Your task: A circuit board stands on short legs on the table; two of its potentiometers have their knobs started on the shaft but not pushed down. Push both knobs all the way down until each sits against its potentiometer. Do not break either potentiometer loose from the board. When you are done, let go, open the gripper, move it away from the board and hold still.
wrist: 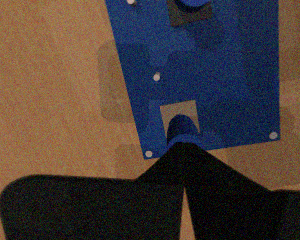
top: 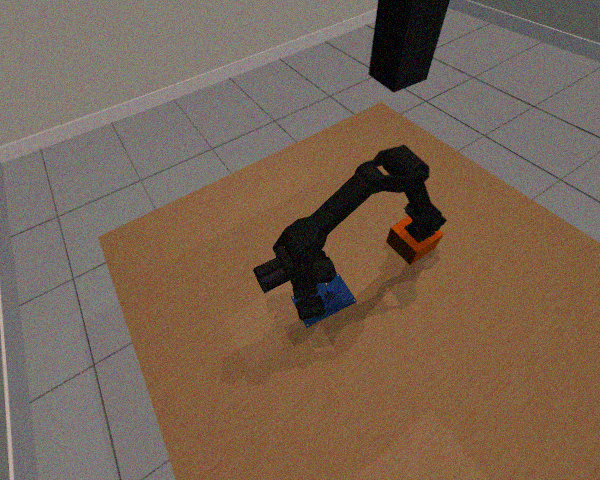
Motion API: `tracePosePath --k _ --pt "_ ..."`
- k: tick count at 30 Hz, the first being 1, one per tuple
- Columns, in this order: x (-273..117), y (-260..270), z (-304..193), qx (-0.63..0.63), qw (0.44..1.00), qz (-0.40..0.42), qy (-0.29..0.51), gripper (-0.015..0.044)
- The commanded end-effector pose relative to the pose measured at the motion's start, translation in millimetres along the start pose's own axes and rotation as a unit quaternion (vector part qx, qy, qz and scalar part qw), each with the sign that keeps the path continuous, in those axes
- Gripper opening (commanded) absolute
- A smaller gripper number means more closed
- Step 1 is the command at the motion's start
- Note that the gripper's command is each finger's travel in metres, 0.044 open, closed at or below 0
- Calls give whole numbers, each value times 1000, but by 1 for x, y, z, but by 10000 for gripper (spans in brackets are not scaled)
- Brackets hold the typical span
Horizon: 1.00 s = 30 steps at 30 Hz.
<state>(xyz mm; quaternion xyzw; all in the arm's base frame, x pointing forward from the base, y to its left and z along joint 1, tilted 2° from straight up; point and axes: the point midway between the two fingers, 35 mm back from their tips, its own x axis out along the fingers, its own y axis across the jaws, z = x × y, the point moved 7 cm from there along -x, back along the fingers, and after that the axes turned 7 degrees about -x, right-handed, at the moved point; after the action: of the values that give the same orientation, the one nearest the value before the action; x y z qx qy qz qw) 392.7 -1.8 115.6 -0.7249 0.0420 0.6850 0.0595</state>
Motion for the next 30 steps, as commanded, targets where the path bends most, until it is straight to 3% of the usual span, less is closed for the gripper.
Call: tracePosePath --k 1,30 --pt "2 0 0 -2 1000 -2 0 0" --pt "6 -1 0 -2 1000 -2 0 0"
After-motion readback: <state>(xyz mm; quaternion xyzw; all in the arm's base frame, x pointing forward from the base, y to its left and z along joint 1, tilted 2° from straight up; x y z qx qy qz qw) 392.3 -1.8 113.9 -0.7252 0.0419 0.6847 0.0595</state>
